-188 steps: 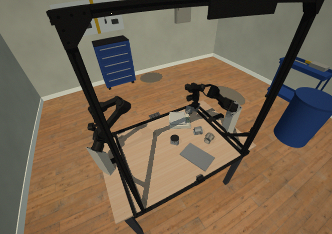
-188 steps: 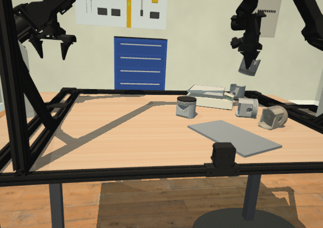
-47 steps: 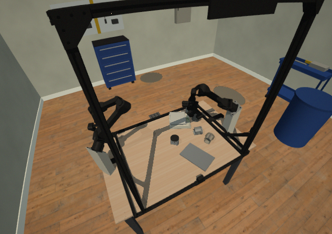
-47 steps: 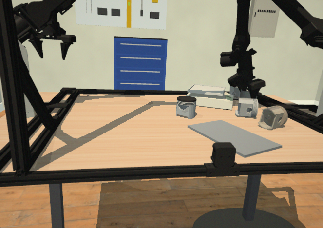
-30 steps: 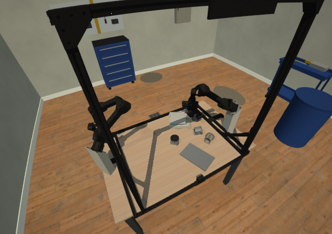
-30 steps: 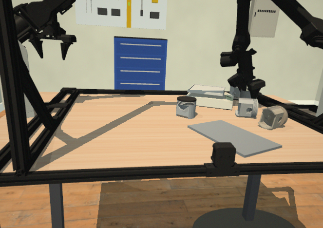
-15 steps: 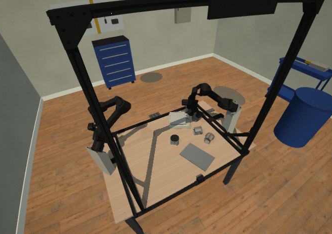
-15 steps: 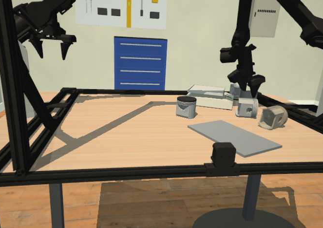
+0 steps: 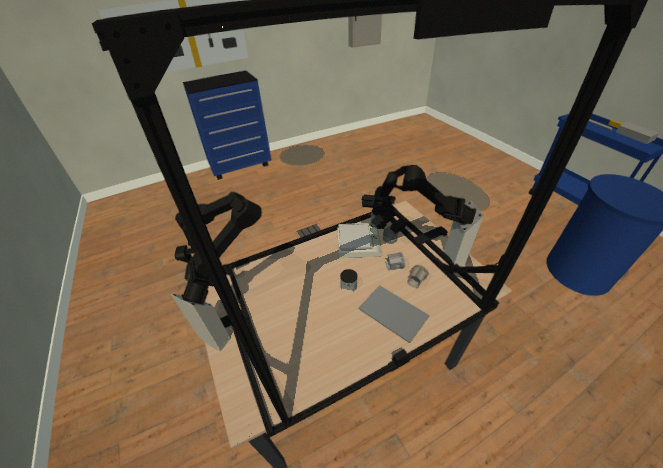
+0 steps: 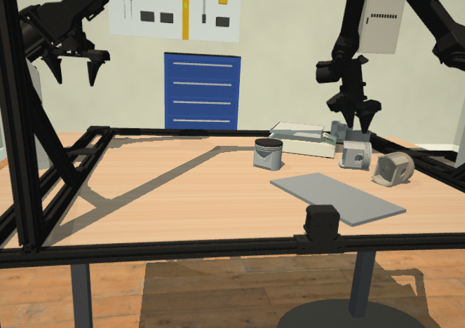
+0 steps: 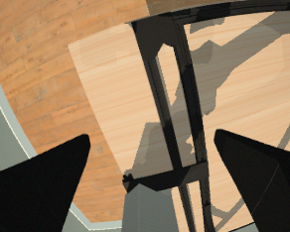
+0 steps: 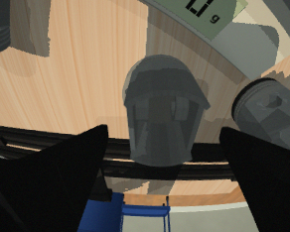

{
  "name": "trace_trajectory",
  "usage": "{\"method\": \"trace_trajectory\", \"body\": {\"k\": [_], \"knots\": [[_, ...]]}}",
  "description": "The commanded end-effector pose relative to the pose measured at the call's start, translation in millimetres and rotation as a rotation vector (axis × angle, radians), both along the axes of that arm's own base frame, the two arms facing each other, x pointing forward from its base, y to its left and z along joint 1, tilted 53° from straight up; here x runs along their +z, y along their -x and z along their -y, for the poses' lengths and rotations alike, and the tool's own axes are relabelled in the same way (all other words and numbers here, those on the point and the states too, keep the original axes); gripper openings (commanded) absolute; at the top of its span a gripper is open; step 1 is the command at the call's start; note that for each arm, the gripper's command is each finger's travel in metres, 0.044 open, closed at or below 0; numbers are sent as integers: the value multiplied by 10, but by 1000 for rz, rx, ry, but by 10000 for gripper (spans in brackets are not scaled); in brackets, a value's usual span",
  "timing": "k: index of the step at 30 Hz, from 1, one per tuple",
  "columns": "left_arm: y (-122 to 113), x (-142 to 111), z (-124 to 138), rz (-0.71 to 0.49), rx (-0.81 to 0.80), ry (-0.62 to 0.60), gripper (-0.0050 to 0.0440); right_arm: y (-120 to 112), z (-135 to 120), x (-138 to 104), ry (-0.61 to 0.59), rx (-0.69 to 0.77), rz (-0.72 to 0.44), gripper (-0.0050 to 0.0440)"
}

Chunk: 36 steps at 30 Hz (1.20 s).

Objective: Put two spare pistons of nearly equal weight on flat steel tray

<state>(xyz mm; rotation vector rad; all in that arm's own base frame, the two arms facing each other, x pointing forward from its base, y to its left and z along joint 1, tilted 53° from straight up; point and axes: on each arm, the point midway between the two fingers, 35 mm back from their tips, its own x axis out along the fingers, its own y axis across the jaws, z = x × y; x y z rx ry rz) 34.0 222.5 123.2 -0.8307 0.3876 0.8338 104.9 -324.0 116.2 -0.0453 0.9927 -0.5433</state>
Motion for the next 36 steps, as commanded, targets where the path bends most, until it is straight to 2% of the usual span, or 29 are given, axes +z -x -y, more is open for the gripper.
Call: {"method": "trace_trajectory", "body": {"k": [1,17,31,36], "knots": [[-2,2,1,2,-1,-1,440,15,-23,67,10,7,4,378],[-2,2,1,2,-1,-1,440,155,-151,274,11,7,7,378],[-2,2,1,2,-1,-1,440,589,-491,684,10,6,7,378],[-2,2,1,2,-1,-1,440,590,-494,684,9,6,9,378]]}}
